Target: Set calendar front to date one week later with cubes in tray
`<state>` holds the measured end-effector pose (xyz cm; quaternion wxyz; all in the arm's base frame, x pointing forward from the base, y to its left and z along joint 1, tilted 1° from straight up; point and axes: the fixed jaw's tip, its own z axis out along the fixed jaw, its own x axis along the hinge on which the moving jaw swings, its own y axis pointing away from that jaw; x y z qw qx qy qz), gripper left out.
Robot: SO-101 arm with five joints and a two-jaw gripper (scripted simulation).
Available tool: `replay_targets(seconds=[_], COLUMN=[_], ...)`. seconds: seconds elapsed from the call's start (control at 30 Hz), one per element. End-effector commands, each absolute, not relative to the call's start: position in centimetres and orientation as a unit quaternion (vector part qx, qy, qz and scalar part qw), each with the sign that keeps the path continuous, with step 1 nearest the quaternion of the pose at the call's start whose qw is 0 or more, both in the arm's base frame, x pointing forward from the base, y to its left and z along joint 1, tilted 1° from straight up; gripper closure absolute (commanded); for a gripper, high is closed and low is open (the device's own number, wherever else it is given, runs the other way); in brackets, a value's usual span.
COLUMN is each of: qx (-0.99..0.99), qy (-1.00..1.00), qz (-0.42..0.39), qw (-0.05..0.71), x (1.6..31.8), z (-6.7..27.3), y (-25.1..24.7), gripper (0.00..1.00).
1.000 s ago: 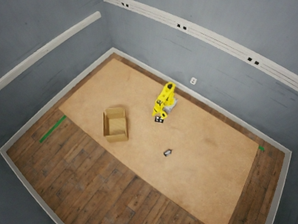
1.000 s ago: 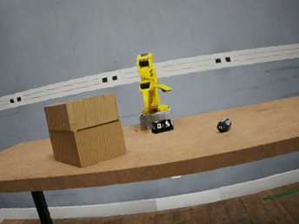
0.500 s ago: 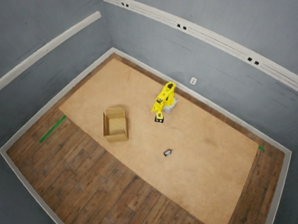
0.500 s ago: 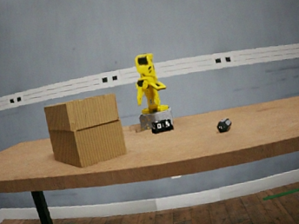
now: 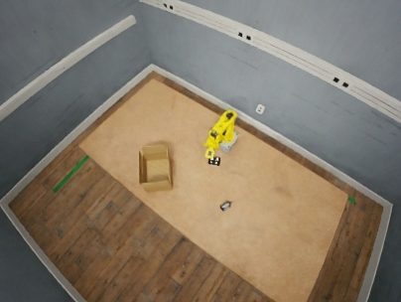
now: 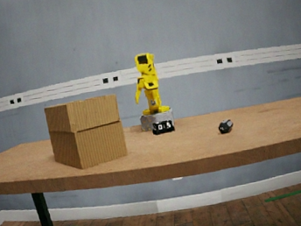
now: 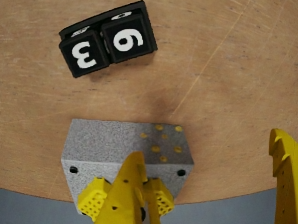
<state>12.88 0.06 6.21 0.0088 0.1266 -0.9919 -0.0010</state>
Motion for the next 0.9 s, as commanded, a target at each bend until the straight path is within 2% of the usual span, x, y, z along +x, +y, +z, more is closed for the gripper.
replay_targets(seconds=[0.0,0.87], qx=[0.074,-0.012], qy=[-0.997,-1.000], qz=[0.000,0.000], qw=[0.003,0.003], x=[12.95,12.92], z=[6.66,7.04], y=[-0.10,-0.18], gripper=[0.64,0.64])
